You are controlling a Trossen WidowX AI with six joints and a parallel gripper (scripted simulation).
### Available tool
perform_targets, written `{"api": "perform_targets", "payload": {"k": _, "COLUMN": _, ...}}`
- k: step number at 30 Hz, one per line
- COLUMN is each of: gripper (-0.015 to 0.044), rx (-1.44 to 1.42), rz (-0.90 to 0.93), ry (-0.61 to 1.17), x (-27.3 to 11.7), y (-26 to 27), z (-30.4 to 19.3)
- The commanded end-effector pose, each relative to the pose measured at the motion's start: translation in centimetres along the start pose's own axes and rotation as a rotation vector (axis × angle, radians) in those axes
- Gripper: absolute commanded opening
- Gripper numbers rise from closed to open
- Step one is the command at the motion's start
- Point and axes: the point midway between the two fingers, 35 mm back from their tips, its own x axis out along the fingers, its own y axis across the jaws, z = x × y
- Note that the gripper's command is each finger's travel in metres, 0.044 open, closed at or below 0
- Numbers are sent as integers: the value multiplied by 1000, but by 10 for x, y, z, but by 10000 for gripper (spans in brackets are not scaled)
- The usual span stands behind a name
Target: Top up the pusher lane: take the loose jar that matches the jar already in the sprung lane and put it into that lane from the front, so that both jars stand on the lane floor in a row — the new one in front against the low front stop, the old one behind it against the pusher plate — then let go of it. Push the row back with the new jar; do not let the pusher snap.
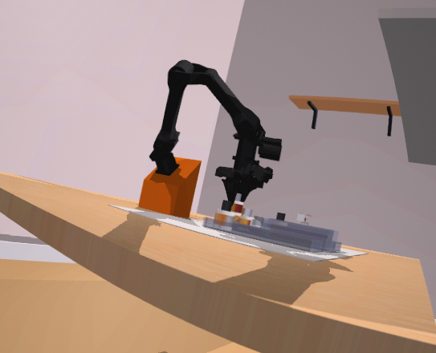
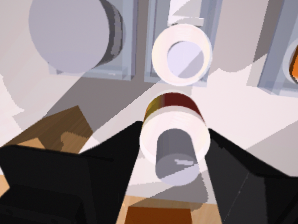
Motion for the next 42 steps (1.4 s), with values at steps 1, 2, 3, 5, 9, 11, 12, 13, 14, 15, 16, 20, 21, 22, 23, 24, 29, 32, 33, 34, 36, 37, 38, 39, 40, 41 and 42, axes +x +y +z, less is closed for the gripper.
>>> {"api": "perform_targets", "payload": {"k": 1, "gripper": 0, "rx": -6, "rz": -7, "ry": 1, "x": 13, "y": -1, "z": -2}}
{"api": "perform_targets", "payload": {"k": 2, "gripper": 0, "rx": -6, "rz": -8, "ry": 1, "x": 15, "y": -1, "z": -2}}
{"api": "perform_targets", "payload": {"k": 3, "gripper": 0, "rx": -6, "rz": -8, "ry": 1, "x": 15, "y": -1, "z": -2}}
{"api": "perform_targets", "payload": {"k": 5, "gripper": 0, "rx": -6, "rz": -8, "ry": 1, "x": 15, "y": -1, "z": -2}}
{"api": "perform_targets", "payload": {"k": 9, "gripper": 0, "rx": -6, "rz": -8, "ry": 1, "x": 15, "y": -1, "z": -1}}
{"api": "perform_targets", "payload": {"k": 11, "gripper": 0, "rx": -6, "rz": -8, "ry": 1, "x": 15, "y": -1, "z": 0}}
{"api": "perform_targets", "payload": {"k": 12, "gripper": 0, "rx": -6, "rz": -8, "ry": 1, "x": 16, "y": -1, "z": 0}}
{"api": "perform_targets", "payload": {"k": 13, "gripper": 0, "rx": -6, "rz": -8, "ry": 1, "x": 16, "y": -1, "z": 1}}
{"api": "perform_targets", "payload": {"k": 14, "gripper": 0, "rx": -6, "rz": -8, "ry": 1, "x": 16, "y": -1, "z": 1}}
{"api": "perform_targets", "payload": {"k": 15, "gripper": 0, "rx": -6, "rz": -8, "ry": 1, "x": 16, "y": -1, "z": 1}}
{"api": "perform_targets", "payload": {"k": 16, "gripper": 0, "rx": -6, "rz": -8, "ry": 1, "x": 16, "y": -1, "z": 2}}
{"api": "perform_targets", "payload": {"k": 20, "gripper": 0, "rx": -6, "rz": -8, "ry": 1, "x": 16, "y": -1, "z": 3}}
{"api": "perform_targets", "payload": {"k": 21, "gripper": 0, "rx": -6, "rz": -8, "ry": 1, "x": 16, "y": -1, "z": 3}}
{"api": "perform_targets", "payload": {"k": 22, "gripper": 0, "rx": -6, "rz": -8, "ry": 1, "x": 16, "y": -1, "z": 4}}
{"api": "perform_targets", "payload": {"k": 23, "gripper": 0, "rx": -6, "rz": -8, "ry": 1, "x": 16, "y": -1, "z": 4}}
{"api": "perform_targets", "payload": {"k": 24, "gripper": 0, "rx": -5, "rz": -8, "ry": 1, "x": 16, "y": -1, "z": 5}}
{"api": "perform_targets", "payload": {"k": 29, "gripper": 0, "rx": -5, "rz": -8, "ry": 1, "x": 16, "y": -1, "z": 6}}
{"api": "perform_targets", "payload": {"k": 32, "gripper": 0, "rx": -5, "rz": -8, "ry": 1, "x": 16, "y": -1, "z": 8}}
{"api": "perform_targets", "payload": {"k": 33, "gripper": 0, "rx": -5, "rz": -8, "ry": 1, "x": 16, "y": -1, "z": 8}}
{"api": "perform_targets", "payload": {"k": 34, "gripper": 0, "rx": -5, "rz": -8, "ry": 1, "x": 16, "y": -1, "z": 8}}
{"api": "perform_targets", "payload": {"k": 36, "gripper": 0, "rx": -5, "rz": -8, "ry": 1, "x": 16, "y": -1, "z": 9}}
{"api": "perform_targets", "payload": {"k": 37, "gripper": 0, "rx": -5, "rz": -8, "ry": 1, "x": 16, "y": -1, "z": 9}}
{"api": "perform_targets", "payload": {"k": 38, "gripper": 0, "rx": -5, "rz": -8, "ry": 1, "x": 16, "y": -1, "z": 10}}
{"api": "perform_targets", "payload": {"k": 39, "gripper": 0, "rx": -5, "rz": -8, "ry": 1, "x": 16, "y": -1, "z": 10}}
{"api": "perform_targets", "payload": {"k": 40, "gripper": 0, "rx": -5, "rz": -8, "ry": 1, "x": 16, "y": -1, "z": 11}}
{"api": "perform_targets", "payload": {"k": 41, "gripper": 0, "rx": -5, "rz": -8, "ry": 1, "x": 16, "y": -1, "z": 11}}
{"api": "perform_targets", "payload": {"k": 42, "gripper": 0, "rx": -5, "rz": -8, "ry": 1, "x": 16, "y": -1, "z": 11}}
